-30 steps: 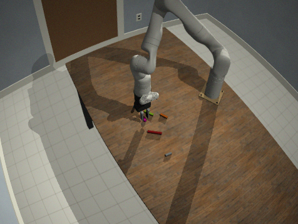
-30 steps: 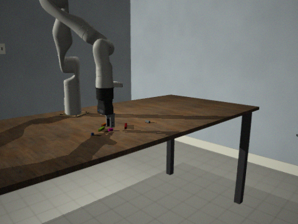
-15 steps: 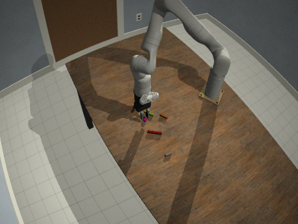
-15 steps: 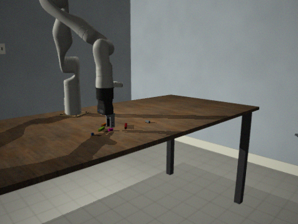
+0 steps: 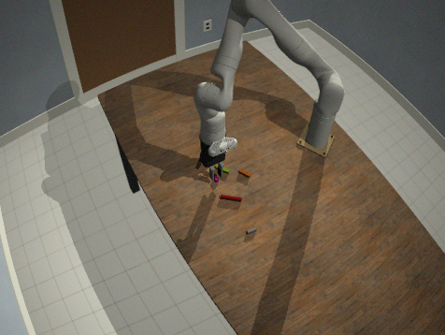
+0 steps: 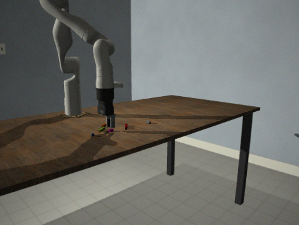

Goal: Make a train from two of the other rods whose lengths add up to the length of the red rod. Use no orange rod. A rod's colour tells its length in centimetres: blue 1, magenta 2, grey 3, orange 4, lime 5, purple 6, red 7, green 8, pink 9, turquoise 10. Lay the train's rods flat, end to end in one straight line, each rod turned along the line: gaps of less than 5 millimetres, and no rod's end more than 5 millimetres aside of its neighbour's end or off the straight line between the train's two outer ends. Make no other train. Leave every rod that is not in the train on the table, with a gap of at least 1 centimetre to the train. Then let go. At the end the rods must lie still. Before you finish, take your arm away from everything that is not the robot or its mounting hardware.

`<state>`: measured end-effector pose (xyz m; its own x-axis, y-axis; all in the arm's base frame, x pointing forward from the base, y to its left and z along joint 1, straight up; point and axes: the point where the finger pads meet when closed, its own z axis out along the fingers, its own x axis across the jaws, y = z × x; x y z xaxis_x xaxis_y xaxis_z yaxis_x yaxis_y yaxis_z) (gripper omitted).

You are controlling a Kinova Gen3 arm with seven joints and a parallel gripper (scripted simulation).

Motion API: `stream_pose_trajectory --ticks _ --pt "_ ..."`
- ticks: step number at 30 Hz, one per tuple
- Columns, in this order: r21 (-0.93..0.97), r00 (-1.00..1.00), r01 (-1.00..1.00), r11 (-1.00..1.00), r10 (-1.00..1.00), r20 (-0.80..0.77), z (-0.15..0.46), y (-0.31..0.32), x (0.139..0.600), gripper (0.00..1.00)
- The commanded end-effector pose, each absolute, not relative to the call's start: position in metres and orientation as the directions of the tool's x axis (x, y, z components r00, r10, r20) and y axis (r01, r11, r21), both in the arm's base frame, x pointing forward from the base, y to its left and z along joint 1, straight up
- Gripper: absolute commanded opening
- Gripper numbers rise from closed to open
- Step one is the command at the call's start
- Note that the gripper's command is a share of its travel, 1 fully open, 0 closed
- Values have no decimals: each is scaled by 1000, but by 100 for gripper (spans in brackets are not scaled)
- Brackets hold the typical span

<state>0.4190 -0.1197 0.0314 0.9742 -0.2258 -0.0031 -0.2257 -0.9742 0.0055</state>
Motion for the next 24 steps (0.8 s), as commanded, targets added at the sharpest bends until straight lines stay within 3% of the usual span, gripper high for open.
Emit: stream_pose_trajectory --ticks 1,24 --pt "4 972 -237 -972 -237 4 31 -120 423 54" --pt "4 972 -234 -972 -234 0 17 -120 421 54"
